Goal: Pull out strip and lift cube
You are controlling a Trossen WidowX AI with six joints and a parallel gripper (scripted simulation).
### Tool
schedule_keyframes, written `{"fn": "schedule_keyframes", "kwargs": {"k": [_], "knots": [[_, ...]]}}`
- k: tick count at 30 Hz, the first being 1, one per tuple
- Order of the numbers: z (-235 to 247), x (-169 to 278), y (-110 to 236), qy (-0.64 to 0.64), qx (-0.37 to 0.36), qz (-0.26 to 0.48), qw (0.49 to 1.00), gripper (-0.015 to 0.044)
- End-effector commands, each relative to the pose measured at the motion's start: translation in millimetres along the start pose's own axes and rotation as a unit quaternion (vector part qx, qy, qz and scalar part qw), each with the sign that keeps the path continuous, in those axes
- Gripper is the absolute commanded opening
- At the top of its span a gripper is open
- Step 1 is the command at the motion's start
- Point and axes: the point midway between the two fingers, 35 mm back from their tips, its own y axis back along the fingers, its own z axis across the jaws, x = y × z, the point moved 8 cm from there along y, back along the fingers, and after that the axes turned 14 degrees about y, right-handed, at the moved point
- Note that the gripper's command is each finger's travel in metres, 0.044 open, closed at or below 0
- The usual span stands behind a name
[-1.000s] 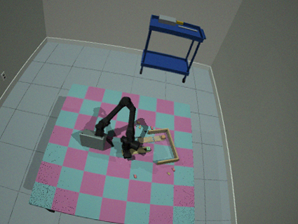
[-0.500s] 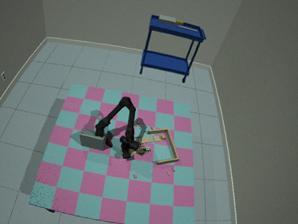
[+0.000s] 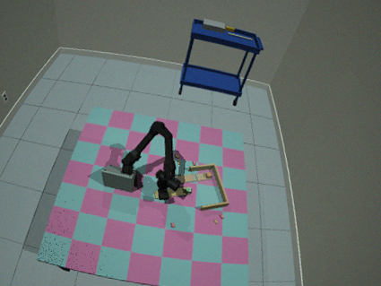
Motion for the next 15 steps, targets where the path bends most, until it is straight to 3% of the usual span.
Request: {"fn": "schedule_keyframes", "kwargs": {"k": [1, 12, 15], "knots": [[-4, -18, 2, -0.012, -0.001, 0.001, 1.0, 0.0131], [-14, -60, 7, -0.011, -0.001, 0.0, 1.0, 0.042], [-16, -73, 9, -0.011, -0.001, 0.0, 1.0, 0.044]]}}
